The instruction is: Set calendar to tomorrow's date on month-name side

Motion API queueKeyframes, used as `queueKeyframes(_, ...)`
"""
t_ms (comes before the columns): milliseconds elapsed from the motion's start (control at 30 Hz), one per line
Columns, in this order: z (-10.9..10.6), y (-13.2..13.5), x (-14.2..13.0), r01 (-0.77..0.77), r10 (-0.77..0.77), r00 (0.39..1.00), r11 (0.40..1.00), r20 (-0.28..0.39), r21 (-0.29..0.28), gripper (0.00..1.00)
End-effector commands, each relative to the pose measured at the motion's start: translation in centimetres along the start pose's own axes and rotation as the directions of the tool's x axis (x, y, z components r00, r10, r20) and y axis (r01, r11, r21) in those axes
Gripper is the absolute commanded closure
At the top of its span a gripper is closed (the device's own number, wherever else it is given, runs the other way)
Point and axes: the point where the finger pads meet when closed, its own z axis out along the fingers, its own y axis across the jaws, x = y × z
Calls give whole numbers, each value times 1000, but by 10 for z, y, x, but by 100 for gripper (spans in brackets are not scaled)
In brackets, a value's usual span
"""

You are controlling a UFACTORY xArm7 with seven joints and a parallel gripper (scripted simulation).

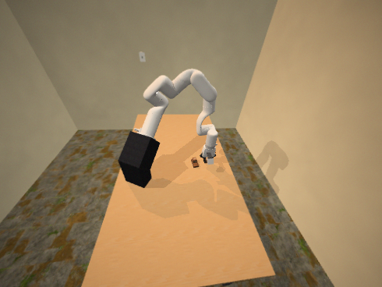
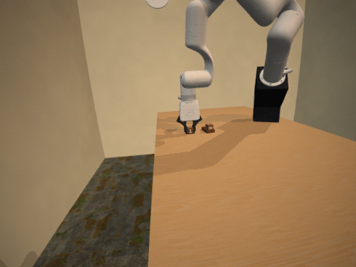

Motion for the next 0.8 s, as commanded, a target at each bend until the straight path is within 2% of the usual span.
queueKeyframes(0, -10, -1, 1, -1, 1, 1000, 1000, -3, 3, 71)
queueKeyframes(400, -90, -1, 1, -1, 1, 1000, 1000, -3, 3, 71)
queueKeyframes(767, -100, -1, 1, -1, 1, 1000, 1000, -3, 3, 71)
